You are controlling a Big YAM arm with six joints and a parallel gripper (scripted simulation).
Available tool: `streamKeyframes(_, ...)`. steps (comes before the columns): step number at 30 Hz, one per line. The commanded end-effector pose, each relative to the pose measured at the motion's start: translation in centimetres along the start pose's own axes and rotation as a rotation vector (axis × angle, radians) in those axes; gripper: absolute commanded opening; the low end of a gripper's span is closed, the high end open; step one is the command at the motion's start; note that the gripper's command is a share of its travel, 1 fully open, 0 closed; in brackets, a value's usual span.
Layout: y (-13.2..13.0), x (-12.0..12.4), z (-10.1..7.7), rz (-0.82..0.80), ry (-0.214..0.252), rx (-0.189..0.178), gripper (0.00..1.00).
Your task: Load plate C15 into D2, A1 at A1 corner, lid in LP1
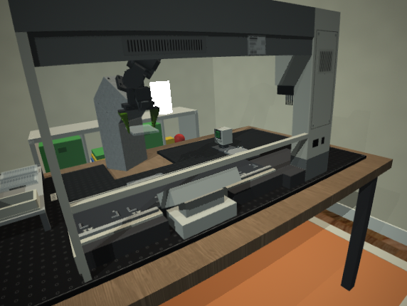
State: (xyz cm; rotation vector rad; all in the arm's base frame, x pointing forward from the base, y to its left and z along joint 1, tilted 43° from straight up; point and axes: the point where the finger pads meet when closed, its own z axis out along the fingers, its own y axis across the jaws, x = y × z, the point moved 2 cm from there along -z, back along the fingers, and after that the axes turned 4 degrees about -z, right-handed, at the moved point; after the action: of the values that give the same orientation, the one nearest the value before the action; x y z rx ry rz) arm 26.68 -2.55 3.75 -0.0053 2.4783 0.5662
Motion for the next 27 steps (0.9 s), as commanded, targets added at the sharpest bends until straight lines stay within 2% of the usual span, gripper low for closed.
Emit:
streamKeyframes(1,-0.2,-0.7,-0.3,-0.041,-0.018,0.006,0.00)
streamKeyframes(9,-0.2,-0.7,-0.3,-0.041,-0.018,0.006,0.00)
streamKeyframes(11,1.3,0.1,-0.2,-0.032,-0.003,-0.001,0.00)
streamKeyframes(21,6.3,0.3,-0.2,-0.032,-0.004,-0.002,0.00)
streamKeyframes(23,6.3,0.3,-0.2,-0.032,-0.004,-0.002,0.00)
streamKeyframes(27,8.3,0.4,-0.2,-0.032,-0.005,-0.002,0.00)
